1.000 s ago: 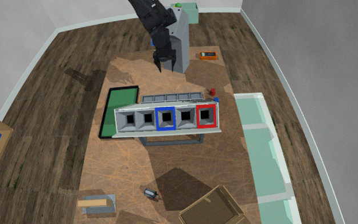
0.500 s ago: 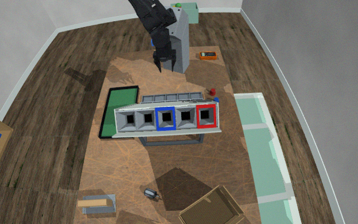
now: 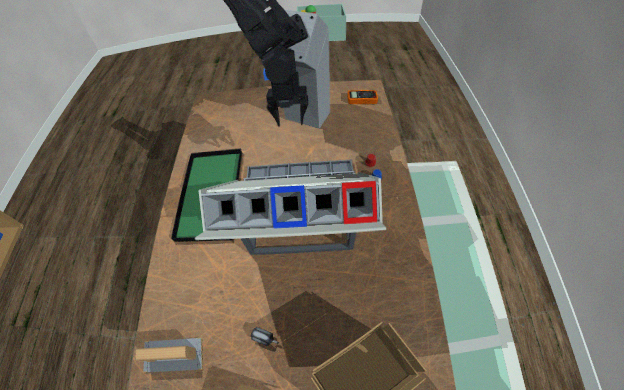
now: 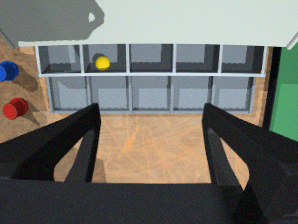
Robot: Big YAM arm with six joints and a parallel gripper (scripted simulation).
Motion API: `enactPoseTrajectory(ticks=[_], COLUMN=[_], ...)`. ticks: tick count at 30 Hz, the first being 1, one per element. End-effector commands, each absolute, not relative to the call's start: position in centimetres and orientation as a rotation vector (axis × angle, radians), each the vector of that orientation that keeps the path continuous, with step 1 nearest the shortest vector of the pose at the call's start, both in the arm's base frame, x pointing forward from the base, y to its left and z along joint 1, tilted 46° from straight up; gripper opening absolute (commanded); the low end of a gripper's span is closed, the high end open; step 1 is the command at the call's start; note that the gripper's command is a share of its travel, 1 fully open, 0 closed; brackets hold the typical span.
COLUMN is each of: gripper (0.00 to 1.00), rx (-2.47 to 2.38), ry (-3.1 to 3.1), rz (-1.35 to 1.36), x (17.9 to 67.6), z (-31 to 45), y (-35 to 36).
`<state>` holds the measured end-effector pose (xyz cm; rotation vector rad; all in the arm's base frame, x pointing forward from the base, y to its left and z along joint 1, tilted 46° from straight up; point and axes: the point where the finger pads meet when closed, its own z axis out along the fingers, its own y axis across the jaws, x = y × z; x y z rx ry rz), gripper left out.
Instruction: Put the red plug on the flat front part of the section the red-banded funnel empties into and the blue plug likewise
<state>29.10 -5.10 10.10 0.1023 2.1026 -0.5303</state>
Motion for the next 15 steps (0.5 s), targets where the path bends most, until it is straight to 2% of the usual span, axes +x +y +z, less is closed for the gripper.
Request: enactPoseTrajectory(ticks=[1, 15], gripper=[0.63, 0.63], rx=[0.092, 0.103], ry=[2.094, 2.107], rz=[-0.532, -0.52], x=[29.1, 29.4], z=[10.3, 9.2], y=[-5.1, -4.2])
